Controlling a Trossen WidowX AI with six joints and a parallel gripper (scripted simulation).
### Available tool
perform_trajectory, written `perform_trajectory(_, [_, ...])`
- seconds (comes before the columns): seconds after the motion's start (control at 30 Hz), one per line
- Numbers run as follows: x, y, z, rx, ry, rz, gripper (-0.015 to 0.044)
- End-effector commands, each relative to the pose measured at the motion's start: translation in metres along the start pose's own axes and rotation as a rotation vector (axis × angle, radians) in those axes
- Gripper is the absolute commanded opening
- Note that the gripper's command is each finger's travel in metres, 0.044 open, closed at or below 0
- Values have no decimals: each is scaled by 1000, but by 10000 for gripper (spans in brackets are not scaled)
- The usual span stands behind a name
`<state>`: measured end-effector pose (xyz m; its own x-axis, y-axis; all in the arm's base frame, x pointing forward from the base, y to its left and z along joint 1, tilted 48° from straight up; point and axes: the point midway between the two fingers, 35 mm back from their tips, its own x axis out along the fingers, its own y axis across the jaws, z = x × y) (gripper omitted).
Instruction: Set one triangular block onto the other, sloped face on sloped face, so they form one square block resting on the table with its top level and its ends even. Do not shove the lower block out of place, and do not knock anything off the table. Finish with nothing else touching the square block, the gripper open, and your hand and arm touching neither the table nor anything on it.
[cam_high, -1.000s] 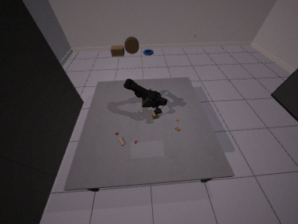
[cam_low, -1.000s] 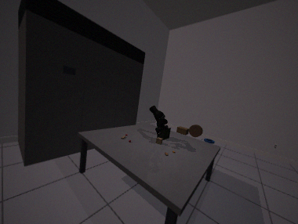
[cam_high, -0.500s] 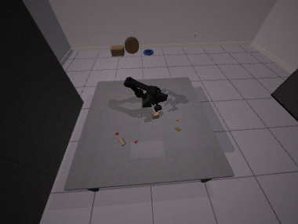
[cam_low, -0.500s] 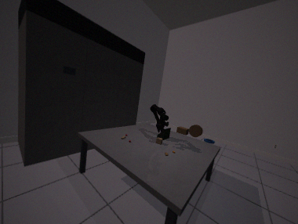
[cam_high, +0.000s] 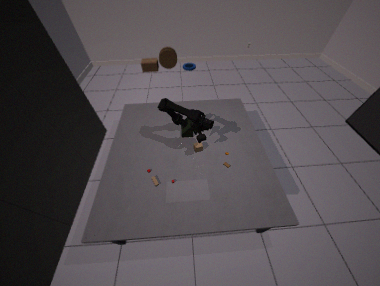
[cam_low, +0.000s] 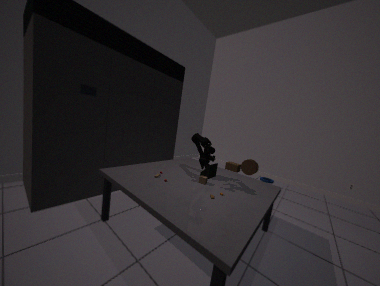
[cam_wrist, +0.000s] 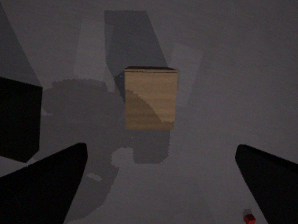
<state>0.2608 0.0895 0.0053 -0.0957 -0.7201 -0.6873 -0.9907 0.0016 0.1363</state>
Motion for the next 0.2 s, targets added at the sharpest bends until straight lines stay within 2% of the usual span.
perform_trajectory(0.0, [0, -1, 0, -3, -1, -3, 440])
perform_trajectory(0.17, [0, -1, 0, -3, -1, -3, 440])
